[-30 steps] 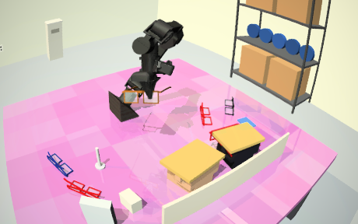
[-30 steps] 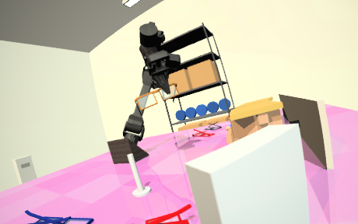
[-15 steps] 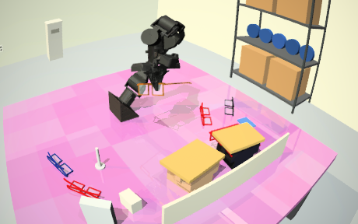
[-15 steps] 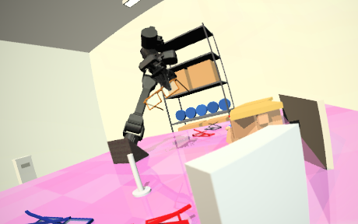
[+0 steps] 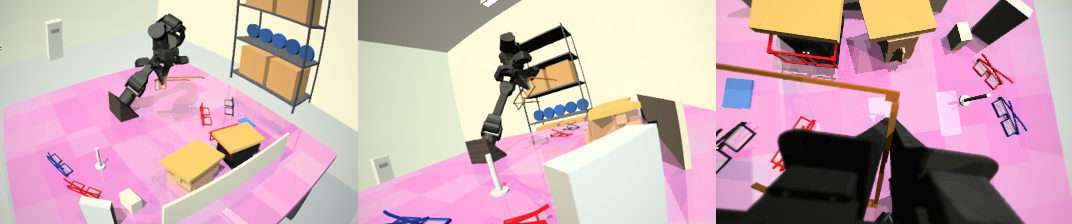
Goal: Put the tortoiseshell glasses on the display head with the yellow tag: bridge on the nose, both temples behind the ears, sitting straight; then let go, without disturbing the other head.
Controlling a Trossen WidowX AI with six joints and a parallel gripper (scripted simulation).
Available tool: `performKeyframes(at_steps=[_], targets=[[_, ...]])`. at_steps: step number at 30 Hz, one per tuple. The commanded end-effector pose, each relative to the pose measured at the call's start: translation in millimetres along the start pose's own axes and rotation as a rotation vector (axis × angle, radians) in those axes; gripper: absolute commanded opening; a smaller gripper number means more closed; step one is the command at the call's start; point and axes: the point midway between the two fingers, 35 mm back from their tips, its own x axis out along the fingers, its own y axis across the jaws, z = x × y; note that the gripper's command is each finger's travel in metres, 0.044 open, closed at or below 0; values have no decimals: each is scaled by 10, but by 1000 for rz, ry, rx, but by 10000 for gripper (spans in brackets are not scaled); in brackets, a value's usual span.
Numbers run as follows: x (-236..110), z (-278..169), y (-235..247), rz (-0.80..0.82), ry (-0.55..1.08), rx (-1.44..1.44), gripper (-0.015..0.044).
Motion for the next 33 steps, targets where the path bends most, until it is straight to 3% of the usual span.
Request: performKeyframes(at_steps=[1, 33], targets=[[-52, -62, 84, 5, -29, 119, 0], [-228, -602, 552, 136, -178, 1117, 0]])
